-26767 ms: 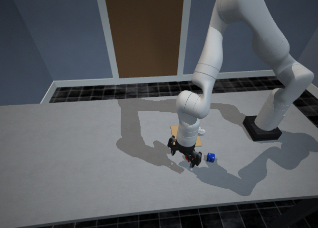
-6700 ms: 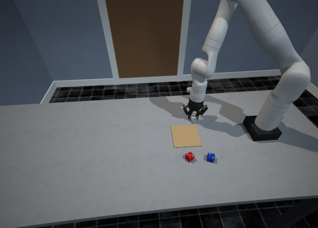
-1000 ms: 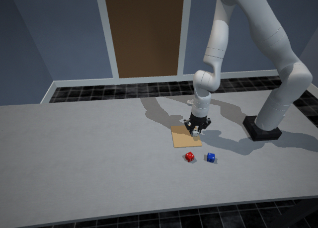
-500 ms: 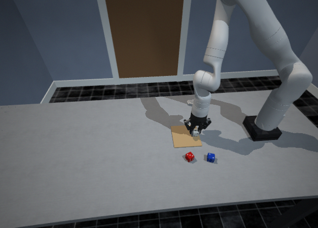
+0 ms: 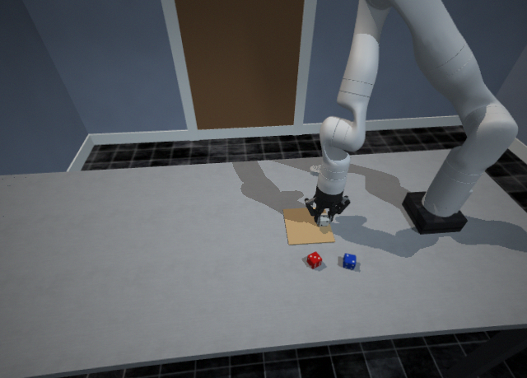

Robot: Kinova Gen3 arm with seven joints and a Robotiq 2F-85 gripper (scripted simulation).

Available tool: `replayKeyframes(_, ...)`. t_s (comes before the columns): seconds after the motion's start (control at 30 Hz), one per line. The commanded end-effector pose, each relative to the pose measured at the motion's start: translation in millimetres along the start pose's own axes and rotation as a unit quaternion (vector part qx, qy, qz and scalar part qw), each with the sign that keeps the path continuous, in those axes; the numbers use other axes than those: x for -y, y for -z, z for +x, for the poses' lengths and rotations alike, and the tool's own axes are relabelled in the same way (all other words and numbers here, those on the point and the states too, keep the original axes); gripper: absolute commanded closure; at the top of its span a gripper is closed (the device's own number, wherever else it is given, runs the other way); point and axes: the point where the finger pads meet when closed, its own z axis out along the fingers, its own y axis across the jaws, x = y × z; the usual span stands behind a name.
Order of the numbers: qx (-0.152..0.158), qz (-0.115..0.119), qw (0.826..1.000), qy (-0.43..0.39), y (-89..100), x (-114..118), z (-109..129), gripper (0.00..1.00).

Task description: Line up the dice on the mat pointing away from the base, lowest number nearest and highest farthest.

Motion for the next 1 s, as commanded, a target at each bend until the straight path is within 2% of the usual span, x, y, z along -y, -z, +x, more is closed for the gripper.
replayKeyframes(0.0, 0.003, 0.001, 1.000, 0.000, -1.0, -0.7, -2.3, 0.74)
replayKeyframes(0.97, 0.003, 0.001, 1.000, 0.000, -4.1, -0.7, -2.3, 0.74)
